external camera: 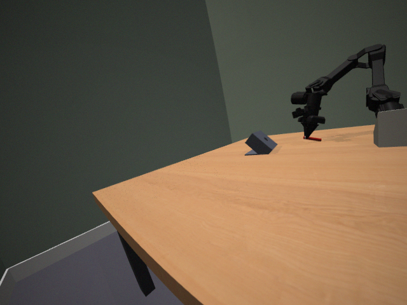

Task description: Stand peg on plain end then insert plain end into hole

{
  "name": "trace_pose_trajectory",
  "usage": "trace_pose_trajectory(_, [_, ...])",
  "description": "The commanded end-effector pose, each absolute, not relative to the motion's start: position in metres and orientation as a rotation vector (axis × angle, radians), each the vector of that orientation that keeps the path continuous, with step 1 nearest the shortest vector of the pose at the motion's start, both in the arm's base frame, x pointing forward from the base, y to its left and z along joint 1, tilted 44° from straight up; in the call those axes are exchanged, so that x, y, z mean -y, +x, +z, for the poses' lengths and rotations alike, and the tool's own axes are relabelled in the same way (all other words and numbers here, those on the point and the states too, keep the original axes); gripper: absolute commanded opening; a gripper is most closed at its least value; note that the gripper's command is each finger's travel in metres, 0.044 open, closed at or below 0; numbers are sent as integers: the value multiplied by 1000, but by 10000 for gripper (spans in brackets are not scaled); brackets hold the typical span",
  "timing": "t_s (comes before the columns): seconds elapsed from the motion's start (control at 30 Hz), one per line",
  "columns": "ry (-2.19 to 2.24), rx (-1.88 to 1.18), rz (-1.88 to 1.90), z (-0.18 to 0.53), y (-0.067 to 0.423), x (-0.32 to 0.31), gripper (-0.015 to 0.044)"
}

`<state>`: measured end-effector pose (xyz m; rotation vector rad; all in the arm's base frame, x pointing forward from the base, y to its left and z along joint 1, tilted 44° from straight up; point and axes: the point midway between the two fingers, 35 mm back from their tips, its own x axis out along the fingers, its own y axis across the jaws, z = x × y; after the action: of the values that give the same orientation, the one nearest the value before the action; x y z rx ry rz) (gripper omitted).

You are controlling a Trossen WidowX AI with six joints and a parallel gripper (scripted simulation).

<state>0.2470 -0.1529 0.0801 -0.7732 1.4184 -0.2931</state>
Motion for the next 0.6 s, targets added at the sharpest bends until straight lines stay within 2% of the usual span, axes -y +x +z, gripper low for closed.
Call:
trace_pose_trajectory(0.0, [-776,-1378,-271,82,245,151,49])
trace_pose_trajectory(0.57, [-782,-1240,-209,90,237,148,49])
